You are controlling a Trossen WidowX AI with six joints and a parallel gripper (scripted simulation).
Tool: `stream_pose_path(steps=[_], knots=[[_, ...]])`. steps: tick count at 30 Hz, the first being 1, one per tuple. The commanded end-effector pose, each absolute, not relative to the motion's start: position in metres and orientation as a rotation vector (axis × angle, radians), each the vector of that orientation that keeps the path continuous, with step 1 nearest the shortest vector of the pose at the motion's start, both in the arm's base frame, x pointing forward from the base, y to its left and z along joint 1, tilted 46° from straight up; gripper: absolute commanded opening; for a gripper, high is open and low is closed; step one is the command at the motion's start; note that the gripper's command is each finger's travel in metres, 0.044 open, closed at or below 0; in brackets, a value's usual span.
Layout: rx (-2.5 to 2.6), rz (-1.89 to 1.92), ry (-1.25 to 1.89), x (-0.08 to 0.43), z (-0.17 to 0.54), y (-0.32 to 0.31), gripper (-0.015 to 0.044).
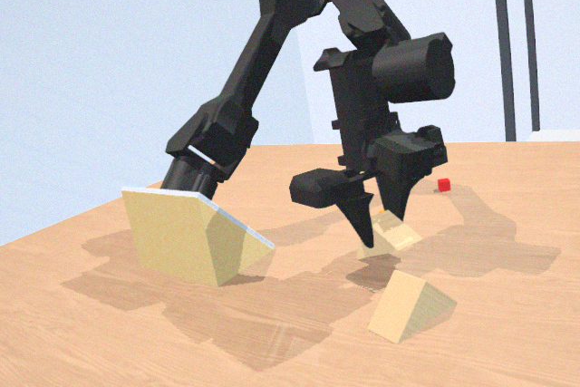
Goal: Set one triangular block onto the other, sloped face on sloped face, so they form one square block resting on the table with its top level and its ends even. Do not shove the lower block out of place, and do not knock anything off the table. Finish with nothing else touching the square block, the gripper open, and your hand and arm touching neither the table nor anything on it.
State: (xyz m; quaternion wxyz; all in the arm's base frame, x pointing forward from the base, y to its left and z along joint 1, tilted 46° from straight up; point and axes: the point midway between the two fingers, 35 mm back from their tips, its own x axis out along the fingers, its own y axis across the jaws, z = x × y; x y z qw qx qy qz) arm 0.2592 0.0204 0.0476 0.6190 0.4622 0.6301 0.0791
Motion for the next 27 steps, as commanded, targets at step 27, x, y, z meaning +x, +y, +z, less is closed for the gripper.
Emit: stream_pose_path(steps=[27], knots=[[0.98,-0.223,0.747,0.214,0.065,0.04,0.0]])
